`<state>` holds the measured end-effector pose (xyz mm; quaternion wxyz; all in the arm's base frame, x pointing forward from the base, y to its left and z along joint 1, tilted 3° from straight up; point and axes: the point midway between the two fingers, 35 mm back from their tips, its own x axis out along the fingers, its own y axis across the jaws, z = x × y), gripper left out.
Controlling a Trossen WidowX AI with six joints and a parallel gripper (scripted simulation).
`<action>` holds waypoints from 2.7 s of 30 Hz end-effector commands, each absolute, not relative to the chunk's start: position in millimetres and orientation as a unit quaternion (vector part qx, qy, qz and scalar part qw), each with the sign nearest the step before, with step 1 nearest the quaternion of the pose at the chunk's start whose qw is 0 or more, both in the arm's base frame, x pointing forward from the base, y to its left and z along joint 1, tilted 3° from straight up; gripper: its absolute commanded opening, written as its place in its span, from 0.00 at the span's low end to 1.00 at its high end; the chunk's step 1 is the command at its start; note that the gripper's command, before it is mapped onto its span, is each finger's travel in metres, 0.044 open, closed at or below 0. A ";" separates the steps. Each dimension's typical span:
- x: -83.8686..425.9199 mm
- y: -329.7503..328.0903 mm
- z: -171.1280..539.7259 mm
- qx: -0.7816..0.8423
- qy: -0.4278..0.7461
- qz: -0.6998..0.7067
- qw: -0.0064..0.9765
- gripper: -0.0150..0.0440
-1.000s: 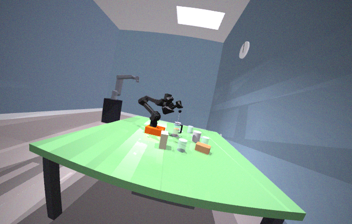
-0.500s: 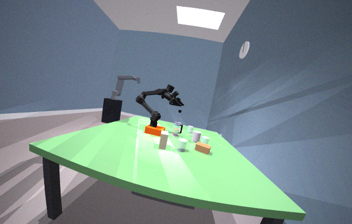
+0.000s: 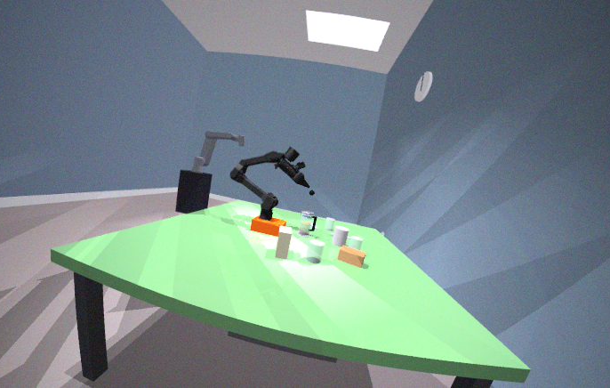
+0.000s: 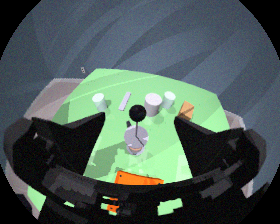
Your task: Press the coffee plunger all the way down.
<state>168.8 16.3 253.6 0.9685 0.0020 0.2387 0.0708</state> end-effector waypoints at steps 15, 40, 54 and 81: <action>184.8 20.3 236.4 -0.004 0.235 0.079 0.969 1.00; 203.3 25.1 226.1 -0.004 0.233 0.079 0.969 0.56; 203.3 25.1 225.3 -0.004 0.233 0.079 0.969 0.46; 207.2 26.9 184.7 -0.004 0.233 0.079 0.969 0.46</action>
